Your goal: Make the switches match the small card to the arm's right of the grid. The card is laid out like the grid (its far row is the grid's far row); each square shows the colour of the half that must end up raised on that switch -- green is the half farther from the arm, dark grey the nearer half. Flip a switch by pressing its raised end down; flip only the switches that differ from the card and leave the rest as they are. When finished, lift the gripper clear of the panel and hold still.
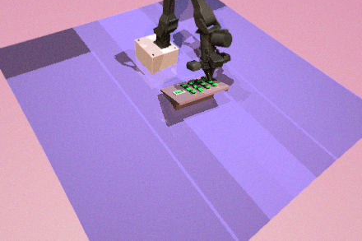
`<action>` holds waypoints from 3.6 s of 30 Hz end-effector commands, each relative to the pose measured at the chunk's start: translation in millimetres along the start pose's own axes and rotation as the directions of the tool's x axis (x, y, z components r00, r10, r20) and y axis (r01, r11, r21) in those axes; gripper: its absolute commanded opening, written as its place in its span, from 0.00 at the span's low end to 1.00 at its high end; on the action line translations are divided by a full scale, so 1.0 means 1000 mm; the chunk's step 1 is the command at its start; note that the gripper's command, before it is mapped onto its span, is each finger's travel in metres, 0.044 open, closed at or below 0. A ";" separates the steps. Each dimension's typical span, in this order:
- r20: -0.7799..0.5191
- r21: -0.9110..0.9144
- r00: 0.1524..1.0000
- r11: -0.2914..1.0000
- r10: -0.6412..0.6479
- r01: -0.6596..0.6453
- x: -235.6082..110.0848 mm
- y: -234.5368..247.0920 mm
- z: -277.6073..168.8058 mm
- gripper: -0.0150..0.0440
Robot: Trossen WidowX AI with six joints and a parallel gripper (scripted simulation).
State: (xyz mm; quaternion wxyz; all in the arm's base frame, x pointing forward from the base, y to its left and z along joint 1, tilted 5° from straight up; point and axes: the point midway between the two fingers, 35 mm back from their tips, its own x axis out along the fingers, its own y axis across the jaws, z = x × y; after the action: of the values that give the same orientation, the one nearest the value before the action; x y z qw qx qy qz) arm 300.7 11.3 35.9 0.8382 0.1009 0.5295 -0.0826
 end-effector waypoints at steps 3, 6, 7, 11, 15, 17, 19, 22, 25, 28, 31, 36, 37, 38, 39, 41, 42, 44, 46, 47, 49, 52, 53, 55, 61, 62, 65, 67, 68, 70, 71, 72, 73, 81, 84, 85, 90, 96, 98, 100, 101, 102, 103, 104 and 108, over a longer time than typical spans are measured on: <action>-0.002 -0.002 1.000 1.000 0.002 -0.002 0.001 0.000 -0.001 0.25; -0.002 -0.002 1.000 1.000 0.002 -0.002 0.001 0.000 -0.001 0.25; -0.002 -0.002 1.000 1.000 0.002 -0.002 0.001 0.000 -0.001 0.25; -0.002 -0.002 1.000 1.000 0.002 -0.002 0.001 0.000 -0.001 0.25; -0.002 -0.002 1.000 1.000 0.002 -0.002 0.001 0.000 -0.001 0.25; -0.002 -0.002 1.000 1.000 0.002 -0.002 0.001 0.000 -0.001 0.25; -0.002 -0.002 1.000 1.000 0.002 -0.002 0.001 0.000 -0.001 0.25; -0.002 -0.002 1.000 1.000 0.002 -0.002 0.002 0.000 -0.001 0.25; -0.002 -0.002 1.000 1.000 0.002 -0.002 0.002 0.000 -0.001 0.25; -0.002 -0.002 1.000 1.000 0.002 -0.002 0.003 0.000 -0.001 0.25; -0.002 -0.002 1.000 1.000 0.002 -0.002 0.003 0.000 -0.001 0.25; -0.002 -0.002 1.000 1.000 0.002 -0.002 0.004 0.000 -0.001 0.25; -0.002 -0.002 1.000 1.000 0.002 -0.002 0.004 0.000 -0.001 0.25; -0.002 -0.002 1.000 1.000 0.002 -0.002 0.004 0.000 -0.001 0.25; -0.002 -0.002 1.000 1.000 0.002 -0.002 0.004 0.000 -0.001 0.25; -0.002 -0.002 1.000 1.000 0.002 -0.002 0.004 0.000 -0.001 0.25; -0.002 -0.002 1.000 1.000 0.002 -0.002 0.004 0.000 -0.001 0.25; -0.002 -0.002 1.000 1.000 0.002 -0.002 0.005 0.000 -0.001 0.25; -0.002 -0.002 1.000 1.000 0.002 -0.002 0.005 0.000 -0.001 0.25; -0.002 -0.002 1.000 1.000 0.002 -0.002 0.005 0.000 -0.001 0.25; -0.002 -0.002 1.000 1.000 0.002 -0.002 0.005 0.000 -0.001 0.25; -0.002 -0.002 1.000 1.000 0.002 -0.002 0.006 0.000 -0.001 0.25; -0.002 -0.002 1.000 1.000 0.002 -0.002 0.006 0.000 -0.001 0.25; -0.002 -0.002 1.000 1.000 0.002 -0.002 0.006 0.000 -0.001 0.25; -0.002 -0.002 1.000 1.000 0.002 -0.002 0.007 0.000 -0.001 0.25; 0.001 0.001 1.000 1.000 -0.001 0.001 0.004 0.000 0.000 0.25; 0.009 0.000 1.000 1.000 0.000 0.000 -0.020 0.001 0.001 0.25; 0.017 -0.001 1.000 1.000 0.001 -0.001 -0.043 0.001 -0.001 0.25; 0.020 -0.001 1.000 1.000 0.002 -0.002 -0.051 0.000 -0.002 0.25; 0.022 -0.002 1.000 1.000 0.002 -0.002 -0.058 0.000 -0.003 0.25; 0.022 -0.002 1.000 1.000 0.002 -0.002 -0.058 0.000 -0.003 0.25; 0.022 -0.002 1.000 1.000 0.002 -0.002 -0.058 0.000 -0.003 0.25; 0.022 -0.002 1.000 1.000 0.002 -0.002 -0.058 0.000 -0.003 0.25; 0.020 -0.004 1.000 1.000 -0.003 0.003 -0.058 -0.065 -0.019 0.25; 0.021 -0.004 1.000 1.000 -0.003 0.004 -0.058 -0.071 -0.021 0.25; 0.021 -0.004 1.000 1.000 -0.003 0.004 -0.058 -0.071 -0.021 0.25; 0.042 -0.004 0.999 1.000 -0.003 0.003 -0.030 -0.071 -0.021 0.25; 0.048 -0.004 0.999 1.000 -0.003 0.003 -0.023 -0.071 -0.022 0.25; 0.048 -0.004 0.999 1.000 -0.003 0.003 -0.019 -0.071 -0.022 0.25; 0.048 -0.004 0.999 1.000 -0.003 0.003 -0.013 -0.071 -0.022 0.25; 0.048 -0.004 0.999 1.000 -0.003 0.003 -0.013 -0.071 -0.022 0.25; 0.048 -0.004 0.999 1.000 -0.003 0.003 -0.013 -0.071 -0.022 0.25; 0.048 -0.004 0.999 1.000 -0.003 0.003 -0.012 -0.071 -0.022 0.25; 0.048 -0.004 0.999 1.000 -0.003 0.003 -0.012 -0.071 -0.022 0.25; 0.048 -0.004 0.999 1.000 -0.003 0.003 -0.008 -0.071 -0.021 0.25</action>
State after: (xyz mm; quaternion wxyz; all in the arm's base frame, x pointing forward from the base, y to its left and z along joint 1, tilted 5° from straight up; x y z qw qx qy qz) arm 261.6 -52.0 33.2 0.8524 0.0958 0.5067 -0.0869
